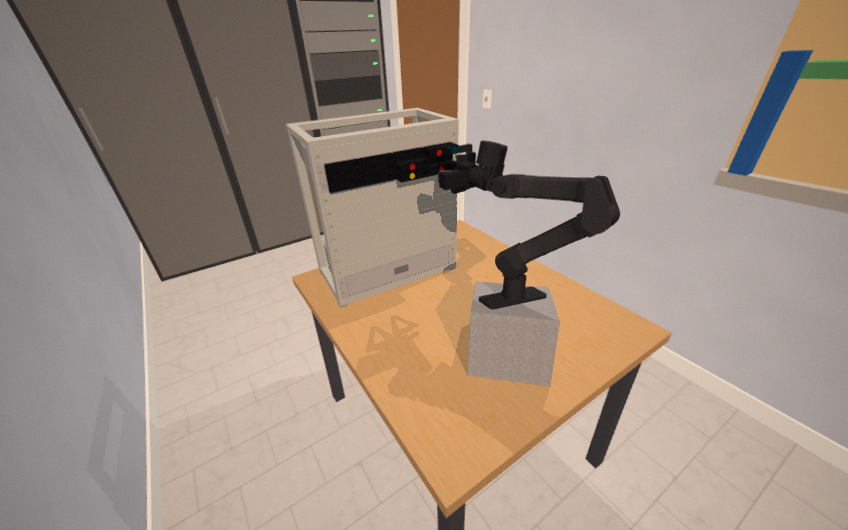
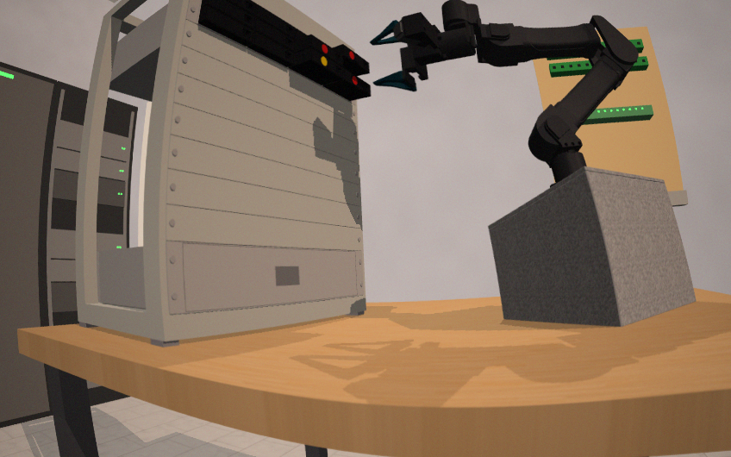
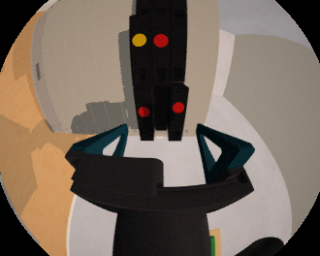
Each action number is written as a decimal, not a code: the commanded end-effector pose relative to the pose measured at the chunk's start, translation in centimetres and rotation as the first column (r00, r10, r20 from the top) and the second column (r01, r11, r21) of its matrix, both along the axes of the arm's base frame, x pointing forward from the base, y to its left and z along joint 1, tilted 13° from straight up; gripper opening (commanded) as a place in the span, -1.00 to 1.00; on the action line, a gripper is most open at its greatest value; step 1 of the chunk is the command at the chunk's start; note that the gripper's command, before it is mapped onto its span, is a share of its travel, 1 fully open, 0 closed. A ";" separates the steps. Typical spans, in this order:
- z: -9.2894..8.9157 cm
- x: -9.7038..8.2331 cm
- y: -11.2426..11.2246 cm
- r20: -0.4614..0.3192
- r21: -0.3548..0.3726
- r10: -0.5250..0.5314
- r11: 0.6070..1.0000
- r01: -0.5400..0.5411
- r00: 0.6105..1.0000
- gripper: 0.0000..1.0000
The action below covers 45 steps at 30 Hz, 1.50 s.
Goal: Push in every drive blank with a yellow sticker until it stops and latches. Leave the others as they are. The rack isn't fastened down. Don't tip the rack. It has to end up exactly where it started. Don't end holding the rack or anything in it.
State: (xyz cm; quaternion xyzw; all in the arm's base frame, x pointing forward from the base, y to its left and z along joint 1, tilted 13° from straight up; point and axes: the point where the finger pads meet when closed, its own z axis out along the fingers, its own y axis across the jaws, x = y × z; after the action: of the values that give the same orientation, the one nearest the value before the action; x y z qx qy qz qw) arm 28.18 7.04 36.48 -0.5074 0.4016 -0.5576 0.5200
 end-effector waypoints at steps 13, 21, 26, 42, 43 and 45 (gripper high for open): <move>1.3 -0.5 -0.4 0.023 0.021 0.003 1.000 -0.004 1.000 1.00; 1.3 -0.5 -0.4 0.023 0.021 0.003 1.000 -0.004 1.000 -1.00; 1.3 -0.5 -0.4 0.023 0.021 0.003 1.000 -0.004 1.000 -1.00; 1.3 -0.5 -0.4 0.023 0.021 0.003 1.000 -0.004 1.000 -1.00; 1.3 -0.5 -0.4 0.023 0.021 0.003 1.000 -0.004 1.000 -1.00; 1.3 -0.5 -0.4 0.023 0.021 0.003 1.000 -0.004 1.000 -1.00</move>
State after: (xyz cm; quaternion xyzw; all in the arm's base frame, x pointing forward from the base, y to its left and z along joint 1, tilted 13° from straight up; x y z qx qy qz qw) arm 28.18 7.04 36.48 -0.5074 0.4016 -0.5575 0.5200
